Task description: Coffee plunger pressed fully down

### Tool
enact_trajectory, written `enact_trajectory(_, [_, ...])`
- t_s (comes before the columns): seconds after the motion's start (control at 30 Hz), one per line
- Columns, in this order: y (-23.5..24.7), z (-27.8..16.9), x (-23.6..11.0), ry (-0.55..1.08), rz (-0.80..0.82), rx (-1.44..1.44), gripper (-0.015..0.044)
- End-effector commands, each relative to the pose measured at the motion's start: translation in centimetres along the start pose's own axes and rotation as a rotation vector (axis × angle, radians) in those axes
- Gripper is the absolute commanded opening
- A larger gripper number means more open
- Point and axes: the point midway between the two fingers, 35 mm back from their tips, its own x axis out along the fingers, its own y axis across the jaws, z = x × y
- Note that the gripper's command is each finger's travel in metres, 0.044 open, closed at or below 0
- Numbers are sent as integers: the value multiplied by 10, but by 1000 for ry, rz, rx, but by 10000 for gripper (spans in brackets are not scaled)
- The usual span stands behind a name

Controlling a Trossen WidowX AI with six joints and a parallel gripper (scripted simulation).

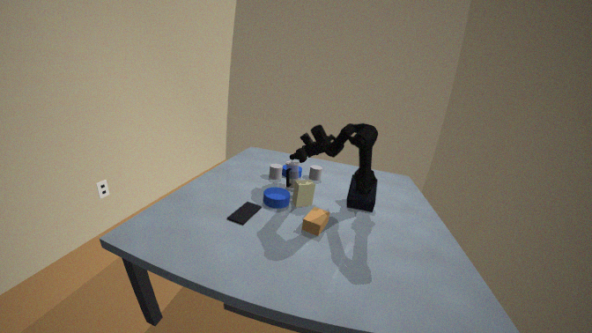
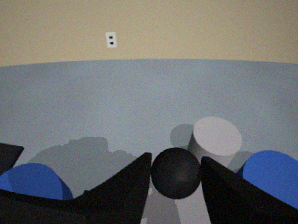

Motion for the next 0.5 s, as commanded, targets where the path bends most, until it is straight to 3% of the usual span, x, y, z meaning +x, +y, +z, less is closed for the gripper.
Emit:
enact_trajectory(0.0, [0,-4,2,14,4,8,115])
enact_trajectory(0.4, [0,0,0,1,0,1,115])
enact_trajectory(0.47, [0,0,0,1,0,1,168])
